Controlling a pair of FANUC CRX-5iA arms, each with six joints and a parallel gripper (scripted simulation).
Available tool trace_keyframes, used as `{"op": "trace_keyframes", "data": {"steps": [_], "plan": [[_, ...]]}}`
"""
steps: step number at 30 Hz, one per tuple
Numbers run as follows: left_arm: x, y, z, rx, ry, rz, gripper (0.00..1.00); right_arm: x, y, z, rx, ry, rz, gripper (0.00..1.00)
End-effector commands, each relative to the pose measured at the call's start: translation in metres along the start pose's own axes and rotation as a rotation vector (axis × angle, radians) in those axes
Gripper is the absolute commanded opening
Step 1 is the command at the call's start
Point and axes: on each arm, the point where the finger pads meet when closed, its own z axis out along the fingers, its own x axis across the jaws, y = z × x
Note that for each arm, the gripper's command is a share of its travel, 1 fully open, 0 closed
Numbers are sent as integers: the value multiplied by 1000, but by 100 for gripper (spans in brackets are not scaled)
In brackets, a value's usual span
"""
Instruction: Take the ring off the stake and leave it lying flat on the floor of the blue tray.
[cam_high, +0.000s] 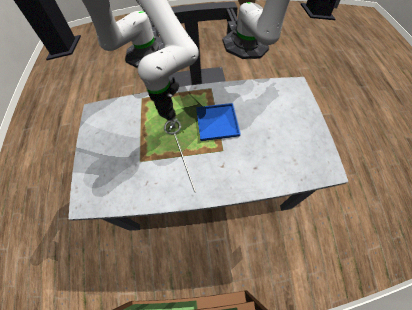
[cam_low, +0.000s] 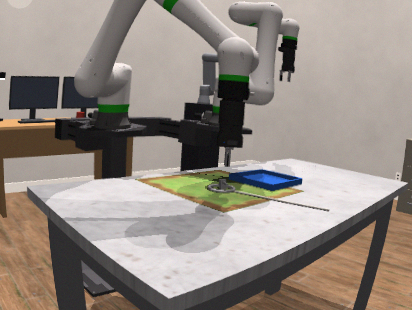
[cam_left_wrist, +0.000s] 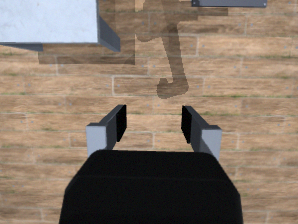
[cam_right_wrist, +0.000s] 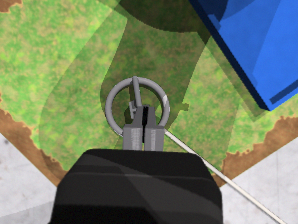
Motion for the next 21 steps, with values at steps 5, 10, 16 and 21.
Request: {"op": "trace_keyframes", "data": {"steps": [5,10,16,21], "plan": [[0,0,-1,-2,0,0,100,32,-6,0,2,6,457,0],[0,0,-1,-2,0,0,100,40,-5,0,13,11,674,0],[0,0,-1,-2,0,0,100,48,-4,0,24,13,919,0],[0,0,-1,-2,0,0,100,48,-4,0,21,10,1135,0]]}}
